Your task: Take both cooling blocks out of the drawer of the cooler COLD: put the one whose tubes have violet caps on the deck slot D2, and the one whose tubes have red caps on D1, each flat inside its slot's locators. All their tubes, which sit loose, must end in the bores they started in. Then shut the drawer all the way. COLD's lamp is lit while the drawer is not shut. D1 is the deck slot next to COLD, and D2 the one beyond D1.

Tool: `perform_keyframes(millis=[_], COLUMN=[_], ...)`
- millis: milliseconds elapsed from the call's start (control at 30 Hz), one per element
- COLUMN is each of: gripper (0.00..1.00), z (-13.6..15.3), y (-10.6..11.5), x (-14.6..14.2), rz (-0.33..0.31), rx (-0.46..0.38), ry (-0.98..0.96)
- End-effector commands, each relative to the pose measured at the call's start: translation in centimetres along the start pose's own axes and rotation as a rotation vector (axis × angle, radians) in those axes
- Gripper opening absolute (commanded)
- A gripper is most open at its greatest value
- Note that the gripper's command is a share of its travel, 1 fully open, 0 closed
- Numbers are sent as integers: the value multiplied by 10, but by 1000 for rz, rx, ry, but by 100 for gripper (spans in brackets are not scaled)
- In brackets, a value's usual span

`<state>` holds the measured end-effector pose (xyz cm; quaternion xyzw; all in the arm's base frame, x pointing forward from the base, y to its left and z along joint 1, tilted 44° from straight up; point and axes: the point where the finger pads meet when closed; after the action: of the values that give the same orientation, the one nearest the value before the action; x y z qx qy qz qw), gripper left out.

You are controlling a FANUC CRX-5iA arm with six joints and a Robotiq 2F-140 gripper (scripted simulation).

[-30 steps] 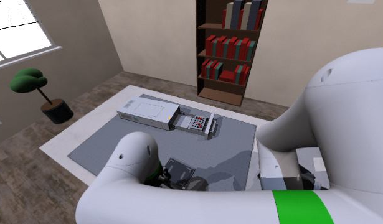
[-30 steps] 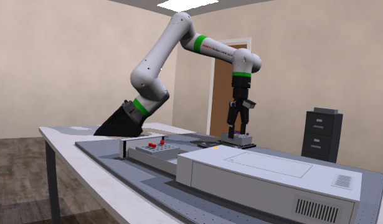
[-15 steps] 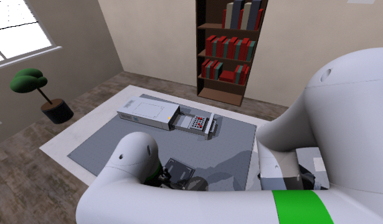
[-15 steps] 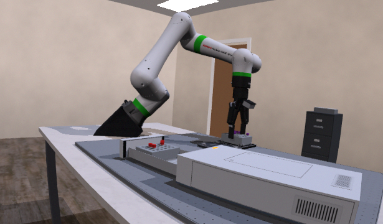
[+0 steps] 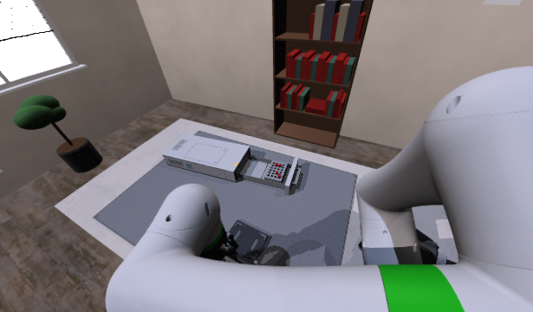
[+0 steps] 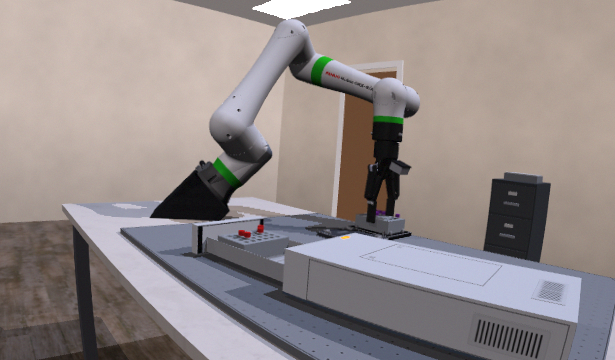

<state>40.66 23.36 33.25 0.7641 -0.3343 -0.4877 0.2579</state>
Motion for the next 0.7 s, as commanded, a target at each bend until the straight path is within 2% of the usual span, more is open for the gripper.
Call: perform_keyframes(millis=[0,200,667], gripper=[10,10,28], z=[-1,-1,-1], y=[1,1,1], x=[0,0,0], rz=[0,0,0], rx=[2,2,2], ry=[1,1,1])
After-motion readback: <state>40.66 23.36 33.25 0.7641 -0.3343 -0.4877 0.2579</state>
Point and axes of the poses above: the point where the finger pads meet when closed, its own y axis back along the fingers, its own x axis across the jaws, z = x × y, and after that the axes turned 8 degrees about y, right-handed
